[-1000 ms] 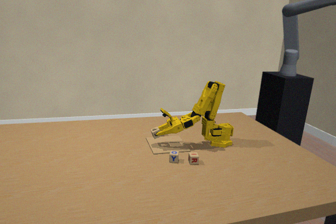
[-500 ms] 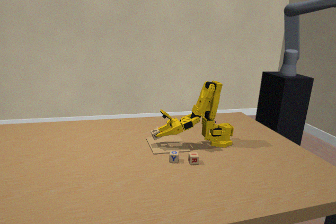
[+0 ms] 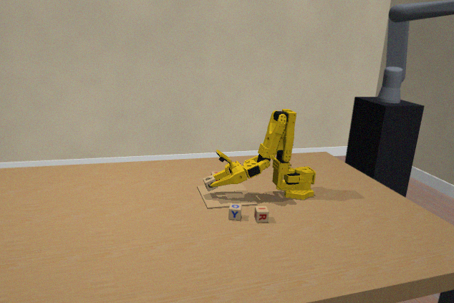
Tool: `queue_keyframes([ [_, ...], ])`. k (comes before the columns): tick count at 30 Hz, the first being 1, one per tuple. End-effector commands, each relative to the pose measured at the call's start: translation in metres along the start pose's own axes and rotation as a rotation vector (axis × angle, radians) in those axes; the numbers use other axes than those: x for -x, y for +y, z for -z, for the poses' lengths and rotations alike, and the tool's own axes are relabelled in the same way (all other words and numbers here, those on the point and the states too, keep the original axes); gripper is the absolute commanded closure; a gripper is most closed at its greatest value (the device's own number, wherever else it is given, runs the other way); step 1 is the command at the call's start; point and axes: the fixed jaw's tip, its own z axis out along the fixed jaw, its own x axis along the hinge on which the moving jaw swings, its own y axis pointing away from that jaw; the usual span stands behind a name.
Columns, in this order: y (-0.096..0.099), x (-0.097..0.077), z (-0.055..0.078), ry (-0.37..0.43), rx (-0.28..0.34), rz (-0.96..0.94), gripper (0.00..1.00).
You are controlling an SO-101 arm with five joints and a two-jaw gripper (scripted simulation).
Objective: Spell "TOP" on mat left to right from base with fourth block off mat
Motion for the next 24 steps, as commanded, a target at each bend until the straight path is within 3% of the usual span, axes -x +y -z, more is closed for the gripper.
queue_keyframes([
  [1,0.0018,0.0164,-0.0053,-0.089,0.007,0.005,1.00],
  [24,0.0016,0.0066,-0.0096,-0.089,0.007,0.005,1.00],
])
